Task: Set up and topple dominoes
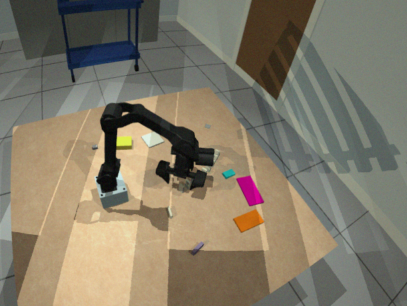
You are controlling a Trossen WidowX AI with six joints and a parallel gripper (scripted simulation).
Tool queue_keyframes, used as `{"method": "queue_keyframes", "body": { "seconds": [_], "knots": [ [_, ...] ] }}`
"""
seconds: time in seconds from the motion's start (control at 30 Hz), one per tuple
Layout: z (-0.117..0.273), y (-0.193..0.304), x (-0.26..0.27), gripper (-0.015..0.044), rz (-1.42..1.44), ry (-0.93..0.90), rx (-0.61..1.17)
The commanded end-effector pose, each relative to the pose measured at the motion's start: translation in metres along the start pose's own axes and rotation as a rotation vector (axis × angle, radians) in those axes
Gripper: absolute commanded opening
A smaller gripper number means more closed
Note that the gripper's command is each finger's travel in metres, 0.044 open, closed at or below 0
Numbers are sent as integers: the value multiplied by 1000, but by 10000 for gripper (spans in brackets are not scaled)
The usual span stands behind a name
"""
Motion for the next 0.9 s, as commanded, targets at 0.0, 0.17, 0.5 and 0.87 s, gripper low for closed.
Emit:
{"method": "queue_keyframes", "body": {
  "seconds": [0.0,0.17,0.5,0.87],
  "knots": [
    [-28,41,17,440,447,4,3],
    [-35,50,22,440,558,3,4],
    [-42,52,21,440,558,3,4],
    [-101,56,23,440,558,2,4]
  ]
}}
Point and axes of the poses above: the point midway between the two fingers, 35 mm back from their tips, its own z axis back along the fingers, its own x axis across the jaws, y = z × x, the point moved 5 cm from there along z, back along the fingers, and after that the axes turned 2 degrees about -z, right-handed, at the moved point
